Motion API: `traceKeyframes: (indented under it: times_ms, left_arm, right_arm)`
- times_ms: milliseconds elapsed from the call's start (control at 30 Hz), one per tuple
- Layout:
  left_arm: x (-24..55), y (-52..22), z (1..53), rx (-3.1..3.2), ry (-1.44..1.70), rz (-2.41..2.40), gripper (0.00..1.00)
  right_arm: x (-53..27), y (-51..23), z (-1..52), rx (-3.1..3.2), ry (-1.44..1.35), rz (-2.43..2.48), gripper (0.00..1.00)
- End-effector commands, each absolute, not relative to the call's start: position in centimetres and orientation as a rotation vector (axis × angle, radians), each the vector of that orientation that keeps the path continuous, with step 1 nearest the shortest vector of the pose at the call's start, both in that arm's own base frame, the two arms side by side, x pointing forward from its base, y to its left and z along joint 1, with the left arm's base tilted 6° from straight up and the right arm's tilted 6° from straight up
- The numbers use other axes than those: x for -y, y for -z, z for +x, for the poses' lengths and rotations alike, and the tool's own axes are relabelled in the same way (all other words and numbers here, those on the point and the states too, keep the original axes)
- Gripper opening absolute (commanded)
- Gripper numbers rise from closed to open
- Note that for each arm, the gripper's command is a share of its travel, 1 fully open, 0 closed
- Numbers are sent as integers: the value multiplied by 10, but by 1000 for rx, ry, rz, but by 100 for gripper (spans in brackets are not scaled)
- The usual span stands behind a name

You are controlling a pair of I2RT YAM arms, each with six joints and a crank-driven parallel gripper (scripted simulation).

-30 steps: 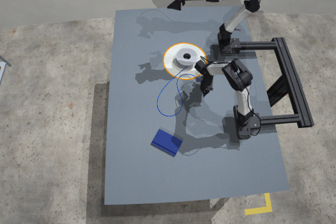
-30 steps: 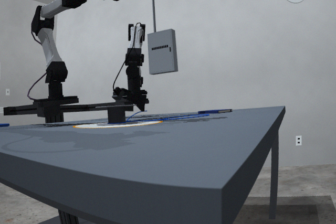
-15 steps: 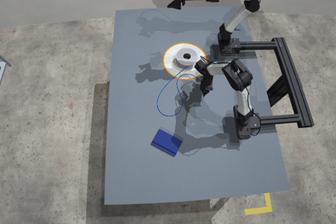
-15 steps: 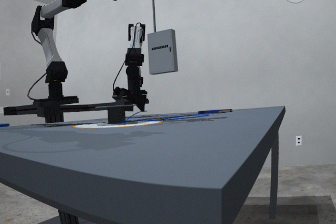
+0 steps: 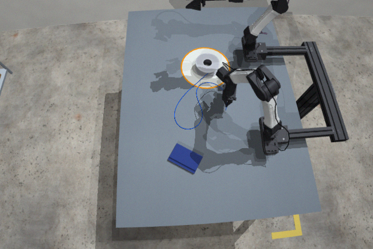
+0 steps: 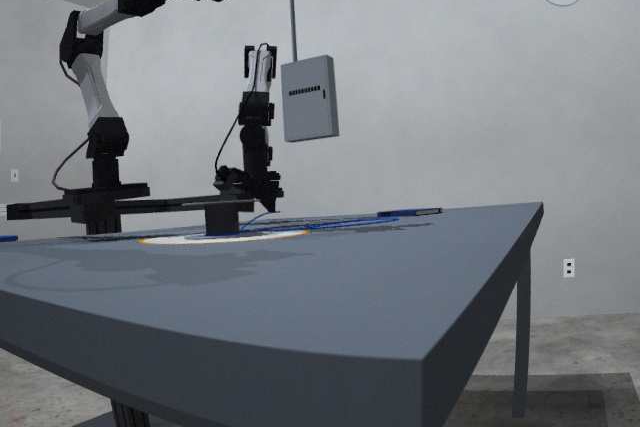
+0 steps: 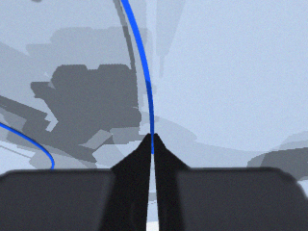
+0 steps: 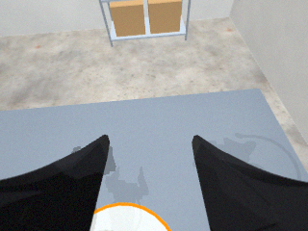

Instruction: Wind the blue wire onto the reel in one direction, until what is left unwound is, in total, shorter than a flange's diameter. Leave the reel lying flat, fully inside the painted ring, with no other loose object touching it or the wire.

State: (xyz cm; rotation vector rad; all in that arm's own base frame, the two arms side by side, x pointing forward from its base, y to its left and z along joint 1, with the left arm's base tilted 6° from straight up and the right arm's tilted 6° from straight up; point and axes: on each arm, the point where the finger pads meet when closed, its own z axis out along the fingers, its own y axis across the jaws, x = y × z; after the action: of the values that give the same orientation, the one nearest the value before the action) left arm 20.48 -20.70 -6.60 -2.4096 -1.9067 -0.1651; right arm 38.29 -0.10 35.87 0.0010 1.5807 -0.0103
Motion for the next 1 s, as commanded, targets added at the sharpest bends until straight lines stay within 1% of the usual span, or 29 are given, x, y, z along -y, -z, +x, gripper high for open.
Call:
traceKeyframes:
  times_ms: [0,233,467,533,967]
  left_arm:
    - [222,61,211,1936,148,-2450,0]
    - [222,61,211,1936,148,-2450,0]
    - [222,61,211,1936,148,-2450,0]
    - [222,61,211,1936,148,-2450,0]
    - [222,61,211,1936,148,-2450,0]
  right_arm:
    - [-3,-352,379,-1600,2,-1,77]
    - [-10,-327,367,-1692,7,-6,77]
    - [-21,-283,349,-1858,18,-15,77]
    - [-21,-283,349,-1858,18,-15,77]
    - [-51,-183,309,-2305,48,-41,77]
